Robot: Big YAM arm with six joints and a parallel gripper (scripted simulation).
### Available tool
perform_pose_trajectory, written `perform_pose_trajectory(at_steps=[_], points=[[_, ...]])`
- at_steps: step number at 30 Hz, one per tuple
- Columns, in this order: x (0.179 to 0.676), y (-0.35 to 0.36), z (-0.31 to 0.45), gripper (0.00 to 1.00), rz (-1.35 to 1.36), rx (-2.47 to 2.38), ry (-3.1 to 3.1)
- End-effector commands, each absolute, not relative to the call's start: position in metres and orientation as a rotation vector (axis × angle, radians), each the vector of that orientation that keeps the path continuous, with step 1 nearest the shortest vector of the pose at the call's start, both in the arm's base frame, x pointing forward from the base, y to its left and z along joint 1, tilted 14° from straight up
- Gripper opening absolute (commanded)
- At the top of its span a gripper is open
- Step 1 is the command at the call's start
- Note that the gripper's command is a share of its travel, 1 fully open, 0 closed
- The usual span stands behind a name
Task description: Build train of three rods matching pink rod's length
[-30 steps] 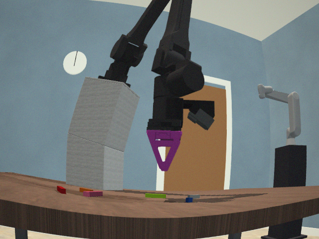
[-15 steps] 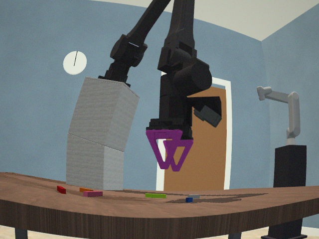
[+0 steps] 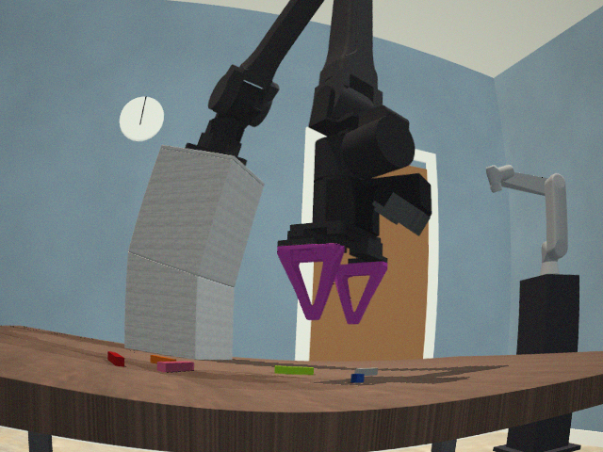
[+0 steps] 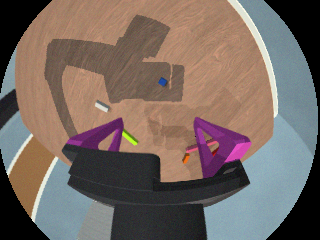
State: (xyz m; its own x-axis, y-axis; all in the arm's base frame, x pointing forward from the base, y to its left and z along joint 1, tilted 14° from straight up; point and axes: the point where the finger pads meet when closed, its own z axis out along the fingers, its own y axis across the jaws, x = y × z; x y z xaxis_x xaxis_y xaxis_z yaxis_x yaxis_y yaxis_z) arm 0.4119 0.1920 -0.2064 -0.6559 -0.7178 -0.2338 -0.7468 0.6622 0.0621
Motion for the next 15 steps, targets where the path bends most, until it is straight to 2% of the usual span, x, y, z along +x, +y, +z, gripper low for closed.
perform_pose_trajectory(at_steps=[1, 15], points=[[0.418, 0.195, -0.208, 1.00, 0.234, -1.088, 2.749], [0.437, 0.214, -0.201, 1.00, 0.275, -0.659, 2.903]])
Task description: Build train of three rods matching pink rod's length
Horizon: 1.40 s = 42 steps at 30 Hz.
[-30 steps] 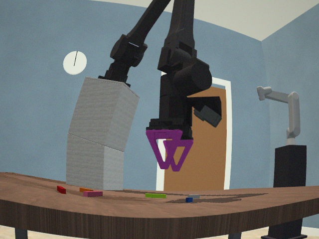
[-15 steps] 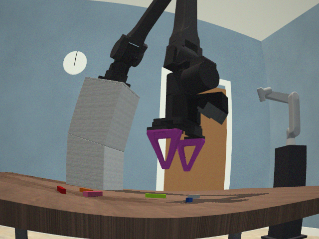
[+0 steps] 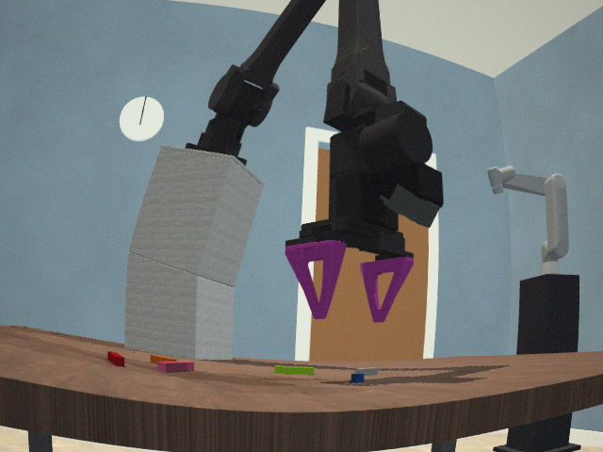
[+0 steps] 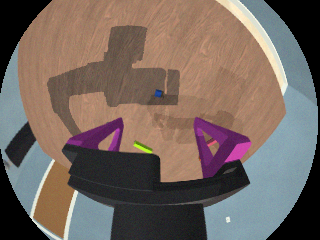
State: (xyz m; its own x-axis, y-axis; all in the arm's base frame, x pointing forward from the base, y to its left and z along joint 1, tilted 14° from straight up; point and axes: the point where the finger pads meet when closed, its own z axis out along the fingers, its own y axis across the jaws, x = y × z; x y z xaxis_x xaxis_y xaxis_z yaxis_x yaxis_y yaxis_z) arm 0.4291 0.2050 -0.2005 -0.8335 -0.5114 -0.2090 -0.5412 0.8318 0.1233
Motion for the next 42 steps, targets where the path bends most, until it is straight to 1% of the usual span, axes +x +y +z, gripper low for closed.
perform_pose_trajectory(at_steps=[1, 9, 10, 42], points=[[0.439, 0.211, -0.201, 1.00, 0.274, -0.649, 2.905], [0.448, 0.214, -0.198, 1.00, 0.288, -0.468, 2.947], [0.444, 0.212, -0.199, 0.24, 0.286, -0.466, 2.954], [0.440, 0.210, -0.200, 0.24, 0.286, -0.472, 2.961]])
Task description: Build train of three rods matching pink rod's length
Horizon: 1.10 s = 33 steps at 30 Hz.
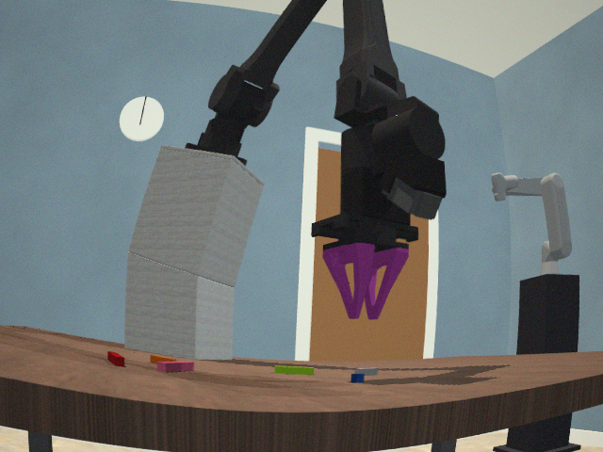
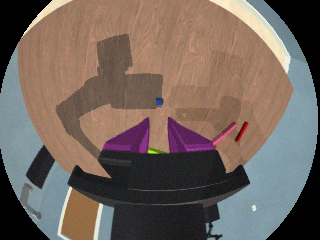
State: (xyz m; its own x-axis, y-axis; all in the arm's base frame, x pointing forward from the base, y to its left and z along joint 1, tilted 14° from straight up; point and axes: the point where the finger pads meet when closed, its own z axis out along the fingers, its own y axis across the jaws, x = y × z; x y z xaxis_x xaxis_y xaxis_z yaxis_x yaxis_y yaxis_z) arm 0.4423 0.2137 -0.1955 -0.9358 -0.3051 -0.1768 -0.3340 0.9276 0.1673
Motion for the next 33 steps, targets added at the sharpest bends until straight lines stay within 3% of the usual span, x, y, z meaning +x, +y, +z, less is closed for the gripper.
perform_pose_trajectory(at_steps=[1, 33], points=[[0.440, 0.210, -0.200, 0.24, 0.286, -0.472, 2.961], [0.452, 0.225, -0.219, 0.24, 0.296, -0.480, 2.923]])
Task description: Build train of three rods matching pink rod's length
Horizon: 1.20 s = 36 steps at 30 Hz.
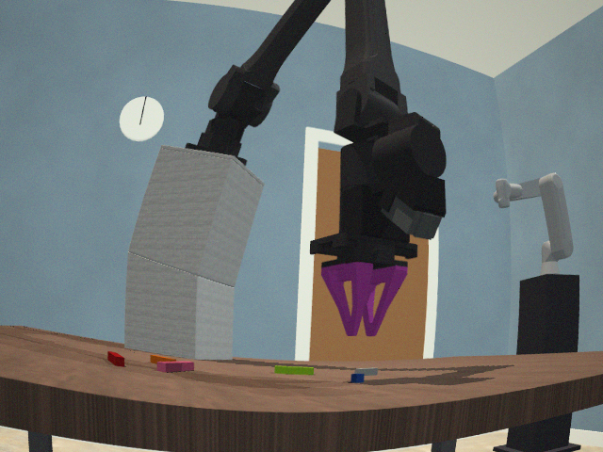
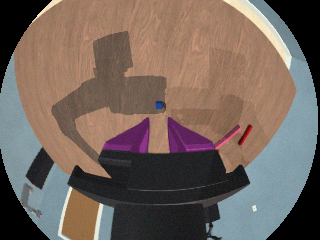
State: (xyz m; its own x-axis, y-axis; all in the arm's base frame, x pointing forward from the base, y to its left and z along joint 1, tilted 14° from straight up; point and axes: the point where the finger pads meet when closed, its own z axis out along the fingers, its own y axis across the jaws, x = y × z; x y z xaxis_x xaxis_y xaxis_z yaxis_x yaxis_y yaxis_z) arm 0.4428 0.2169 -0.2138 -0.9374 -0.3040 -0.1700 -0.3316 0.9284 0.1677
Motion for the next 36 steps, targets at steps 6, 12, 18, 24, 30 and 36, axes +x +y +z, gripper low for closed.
perform_pose_trajectory(at_steps=[6, 12, 18, 24, 30, 36], points=[[0.454, 0.223, -0.226, 0.24, 0.294, -0.476, 2.924], [0.453, 0.228, -0.235, 0.24, 0.296, -0.482, 2.924], [0.454, 0.229, -0.242, 0.24, 0.296, -0.482, 2.925], [0.455, 0.227, -0.245, 0.24, 0.294, -0.474, 2.926], [0.455, 0.229, -0.248, 0.24, 0.295, -0.479, 2.925], [0.453, 0.229, -0.249, 0.24, 0.294, -0.480, 2.928]])
